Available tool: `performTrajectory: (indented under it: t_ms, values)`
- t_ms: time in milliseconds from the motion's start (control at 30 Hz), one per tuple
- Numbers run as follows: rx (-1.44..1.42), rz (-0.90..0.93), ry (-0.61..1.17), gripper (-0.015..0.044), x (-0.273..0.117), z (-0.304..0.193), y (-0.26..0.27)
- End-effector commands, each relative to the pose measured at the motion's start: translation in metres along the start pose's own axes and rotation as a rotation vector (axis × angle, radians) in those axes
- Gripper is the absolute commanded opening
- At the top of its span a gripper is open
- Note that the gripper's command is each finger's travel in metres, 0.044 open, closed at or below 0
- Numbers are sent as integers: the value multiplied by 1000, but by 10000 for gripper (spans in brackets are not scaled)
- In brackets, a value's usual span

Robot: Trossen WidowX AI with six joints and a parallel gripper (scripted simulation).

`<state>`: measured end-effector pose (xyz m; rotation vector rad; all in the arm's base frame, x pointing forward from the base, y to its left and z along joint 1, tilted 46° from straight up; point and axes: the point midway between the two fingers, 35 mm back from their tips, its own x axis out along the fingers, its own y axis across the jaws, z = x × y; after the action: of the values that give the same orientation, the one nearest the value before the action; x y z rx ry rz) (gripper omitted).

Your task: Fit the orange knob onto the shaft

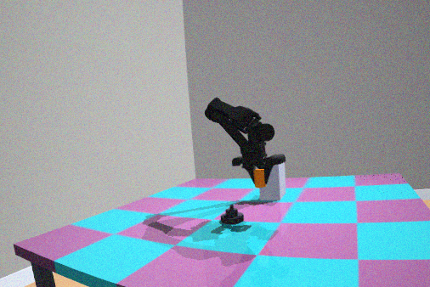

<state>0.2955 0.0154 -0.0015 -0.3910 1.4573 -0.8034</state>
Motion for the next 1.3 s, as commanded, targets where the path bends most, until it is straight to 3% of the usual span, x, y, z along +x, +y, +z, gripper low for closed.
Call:
performTrajectory:
  t_ms: [0, 1267]
  values:
    - [1, 4, -9, 0, 1, 8, -8]
    - [10, -31, -11, 0, 36, 54, -97]
